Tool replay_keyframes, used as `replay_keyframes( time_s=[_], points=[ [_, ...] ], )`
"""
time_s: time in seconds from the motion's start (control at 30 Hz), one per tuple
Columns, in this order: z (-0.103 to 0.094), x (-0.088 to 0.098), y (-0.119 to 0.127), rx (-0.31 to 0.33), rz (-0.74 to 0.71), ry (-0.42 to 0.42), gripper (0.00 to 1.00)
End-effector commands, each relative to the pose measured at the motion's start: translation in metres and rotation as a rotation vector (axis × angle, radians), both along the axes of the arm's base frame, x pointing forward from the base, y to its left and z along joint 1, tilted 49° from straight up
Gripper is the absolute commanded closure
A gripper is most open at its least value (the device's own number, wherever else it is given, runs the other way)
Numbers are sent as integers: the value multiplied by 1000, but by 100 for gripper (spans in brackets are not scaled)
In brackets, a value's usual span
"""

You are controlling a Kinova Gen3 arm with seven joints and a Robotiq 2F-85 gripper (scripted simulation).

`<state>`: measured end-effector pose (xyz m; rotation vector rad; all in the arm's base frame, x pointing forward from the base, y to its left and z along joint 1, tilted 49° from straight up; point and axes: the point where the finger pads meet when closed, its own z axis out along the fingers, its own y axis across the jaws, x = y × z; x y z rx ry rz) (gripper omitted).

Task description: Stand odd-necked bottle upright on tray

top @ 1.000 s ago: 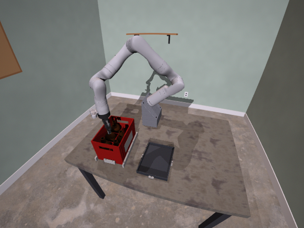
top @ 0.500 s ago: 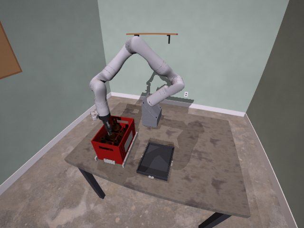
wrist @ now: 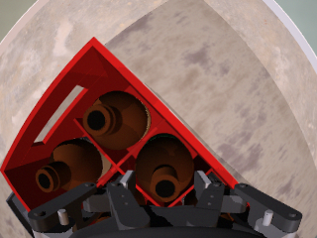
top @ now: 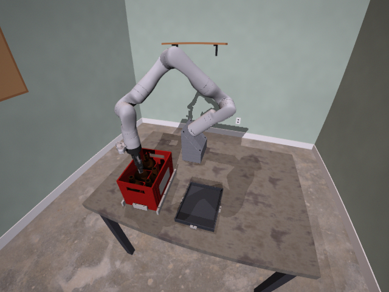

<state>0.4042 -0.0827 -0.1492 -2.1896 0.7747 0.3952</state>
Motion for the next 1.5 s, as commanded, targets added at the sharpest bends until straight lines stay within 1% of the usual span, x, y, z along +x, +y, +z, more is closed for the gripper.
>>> replay_keyframes(
  time_s=[0.0,0.87,0.9,1.47],
  points=[
    [0,1,-1,-2,-1,-1,36],
    [0,1,-1,-2,-1,-1,36],
    [0,1,-1,-2,-1,-1,100],
    [0,1,-1,-2,-1,-1,100]
  ],
)
